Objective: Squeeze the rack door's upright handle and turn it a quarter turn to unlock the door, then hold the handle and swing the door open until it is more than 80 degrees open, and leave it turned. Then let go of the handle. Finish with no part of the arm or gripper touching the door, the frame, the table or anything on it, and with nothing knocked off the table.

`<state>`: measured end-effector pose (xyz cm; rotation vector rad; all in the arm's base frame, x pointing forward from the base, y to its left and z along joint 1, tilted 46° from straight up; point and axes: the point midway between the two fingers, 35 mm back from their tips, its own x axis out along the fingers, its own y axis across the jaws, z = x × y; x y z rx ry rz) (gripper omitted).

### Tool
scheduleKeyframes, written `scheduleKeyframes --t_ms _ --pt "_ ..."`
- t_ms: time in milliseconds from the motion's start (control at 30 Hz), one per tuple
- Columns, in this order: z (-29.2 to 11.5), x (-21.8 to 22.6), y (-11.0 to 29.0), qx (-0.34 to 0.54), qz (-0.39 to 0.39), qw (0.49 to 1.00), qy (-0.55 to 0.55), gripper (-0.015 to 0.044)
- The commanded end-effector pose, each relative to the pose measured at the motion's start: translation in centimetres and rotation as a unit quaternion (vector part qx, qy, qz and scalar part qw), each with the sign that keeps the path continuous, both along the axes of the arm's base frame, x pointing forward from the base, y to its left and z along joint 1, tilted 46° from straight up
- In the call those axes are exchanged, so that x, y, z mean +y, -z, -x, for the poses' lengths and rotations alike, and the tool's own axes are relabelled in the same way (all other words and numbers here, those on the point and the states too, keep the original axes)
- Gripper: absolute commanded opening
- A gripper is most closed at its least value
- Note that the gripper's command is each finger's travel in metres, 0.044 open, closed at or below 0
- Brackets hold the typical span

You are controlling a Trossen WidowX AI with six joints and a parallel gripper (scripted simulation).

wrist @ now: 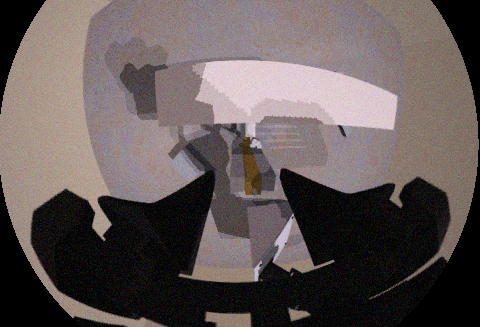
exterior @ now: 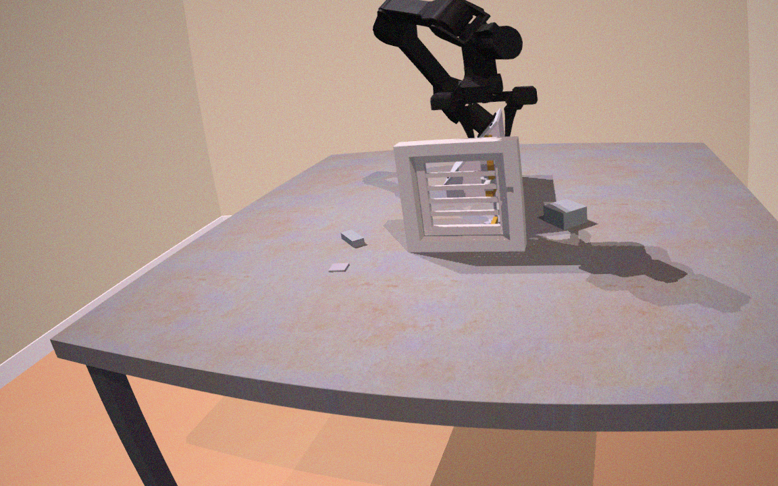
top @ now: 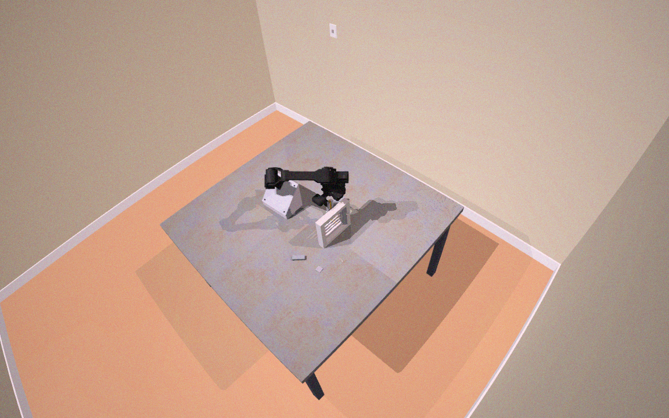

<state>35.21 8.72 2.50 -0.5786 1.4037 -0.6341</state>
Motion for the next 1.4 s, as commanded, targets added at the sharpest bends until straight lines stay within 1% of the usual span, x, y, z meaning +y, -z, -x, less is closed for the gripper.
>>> scheduleKeyframes --t_ms 0,567,767,1367 --pt "0.1 -0.7 0.5 0.003 0.003 1.000 0.001 0.0293" --pt "0.1 -2.6 2.2 0.003 0.004 1.000 0.001 0.0293" --pt "0.1 -2.6 2.2 0.003 0.004 1.000 0.001 0.0136" --pt "0.1 -2.6 2.2 0.003 0.004 1.000 0.001 0.0022"
